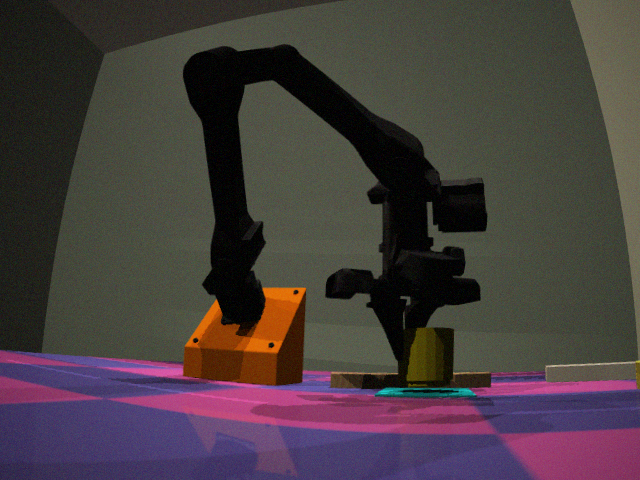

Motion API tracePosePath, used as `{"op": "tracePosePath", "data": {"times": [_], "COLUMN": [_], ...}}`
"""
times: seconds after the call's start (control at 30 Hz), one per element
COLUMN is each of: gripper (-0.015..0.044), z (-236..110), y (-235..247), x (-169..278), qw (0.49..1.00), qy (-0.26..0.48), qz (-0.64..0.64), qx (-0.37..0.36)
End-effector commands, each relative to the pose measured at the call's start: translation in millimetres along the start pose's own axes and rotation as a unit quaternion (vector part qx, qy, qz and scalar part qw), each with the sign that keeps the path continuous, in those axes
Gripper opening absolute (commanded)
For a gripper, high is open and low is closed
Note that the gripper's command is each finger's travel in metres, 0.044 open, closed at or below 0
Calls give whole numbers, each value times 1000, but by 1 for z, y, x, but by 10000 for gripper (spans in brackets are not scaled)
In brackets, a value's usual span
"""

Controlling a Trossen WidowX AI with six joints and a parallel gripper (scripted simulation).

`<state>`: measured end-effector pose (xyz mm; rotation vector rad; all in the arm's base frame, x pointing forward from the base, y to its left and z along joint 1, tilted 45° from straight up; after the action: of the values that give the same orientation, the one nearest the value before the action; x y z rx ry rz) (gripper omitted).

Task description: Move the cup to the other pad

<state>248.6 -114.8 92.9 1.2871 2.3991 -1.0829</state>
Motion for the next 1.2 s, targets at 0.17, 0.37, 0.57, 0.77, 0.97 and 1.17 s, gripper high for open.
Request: {"op": "tracePosePath", "data": {"times": [0.17,0.37,0.57,0.77,0.97,1.17], "gripper": [79,147,147,147,147,147], "z": [0,0,-5,-13,-21,-30], "y": [0,0,0,1,2,2], "x": [0,0,0,0,0,0], "qw": [1000,1000,1000,1000,1000,1000], "qy": [0,0,0,1,1,1], "qz": [1,1,1,0,0,-1], "qx": [0,0,0,0,-1,0]}}
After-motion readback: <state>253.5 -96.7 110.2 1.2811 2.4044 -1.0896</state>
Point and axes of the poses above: the point midway between the two fingers, 35 mm back from their tips, its own z axis out along the fingers, its own y axis across the jaws, x = y × z, the point moved 6 cm from there along -z, back along the fingers, and after that the axes turned 15 degrees about -z, right-handed, at the moved point
